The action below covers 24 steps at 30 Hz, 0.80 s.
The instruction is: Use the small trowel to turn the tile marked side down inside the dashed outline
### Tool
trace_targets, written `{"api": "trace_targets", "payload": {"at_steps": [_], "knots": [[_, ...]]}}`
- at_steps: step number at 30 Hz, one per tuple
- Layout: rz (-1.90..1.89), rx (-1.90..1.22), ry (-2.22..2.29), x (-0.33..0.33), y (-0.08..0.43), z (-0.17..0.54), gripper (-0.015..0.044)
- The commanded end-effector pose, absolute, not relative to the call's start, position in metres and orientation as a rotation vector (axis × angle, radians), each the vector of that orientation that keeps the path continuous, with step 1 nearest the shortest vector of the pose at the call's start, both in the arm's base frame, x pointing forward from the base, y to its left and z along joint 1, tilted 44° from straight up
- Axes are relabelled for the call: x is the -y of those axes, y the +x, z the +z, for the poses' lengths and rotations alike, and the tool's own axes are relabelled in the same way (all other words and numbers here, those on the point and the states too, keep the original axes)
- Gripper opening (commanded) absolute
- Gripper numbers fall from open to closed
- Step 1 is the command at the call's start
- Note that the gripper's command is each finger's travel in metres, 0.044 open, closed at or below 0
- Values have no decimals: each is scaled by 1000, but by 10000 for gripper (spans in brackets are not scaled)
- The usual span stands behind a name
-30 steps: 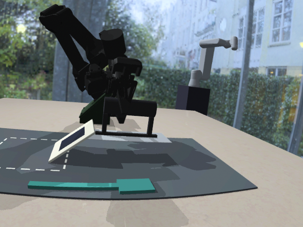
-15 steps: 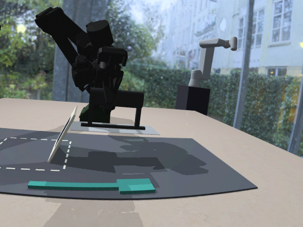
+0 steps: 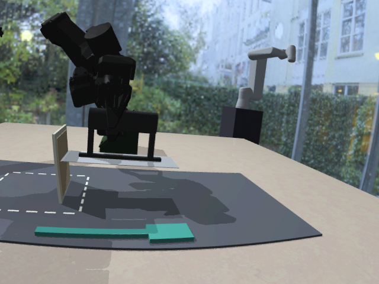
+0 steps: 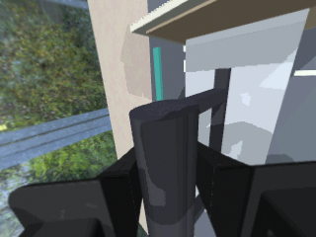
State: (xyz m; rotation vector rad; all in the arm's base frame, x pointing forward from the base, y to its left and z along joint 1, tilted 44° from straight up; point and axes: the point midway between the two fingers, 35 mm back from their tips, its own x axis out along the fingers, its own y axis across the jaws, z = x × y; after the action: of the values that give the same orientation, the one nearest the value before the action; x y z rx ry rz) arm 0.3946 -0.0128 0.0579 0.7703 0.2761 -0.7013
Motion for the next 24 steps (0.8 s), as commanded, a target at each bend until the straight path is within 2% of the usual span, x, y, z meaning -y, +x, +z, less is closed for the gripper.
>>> {"api": "trace_targets", "payload": {"at_steps": [1,24], "knots": [[-685,-279,771,14,395,63,0],[-685,-280,776,-50,396,43,0]]}}
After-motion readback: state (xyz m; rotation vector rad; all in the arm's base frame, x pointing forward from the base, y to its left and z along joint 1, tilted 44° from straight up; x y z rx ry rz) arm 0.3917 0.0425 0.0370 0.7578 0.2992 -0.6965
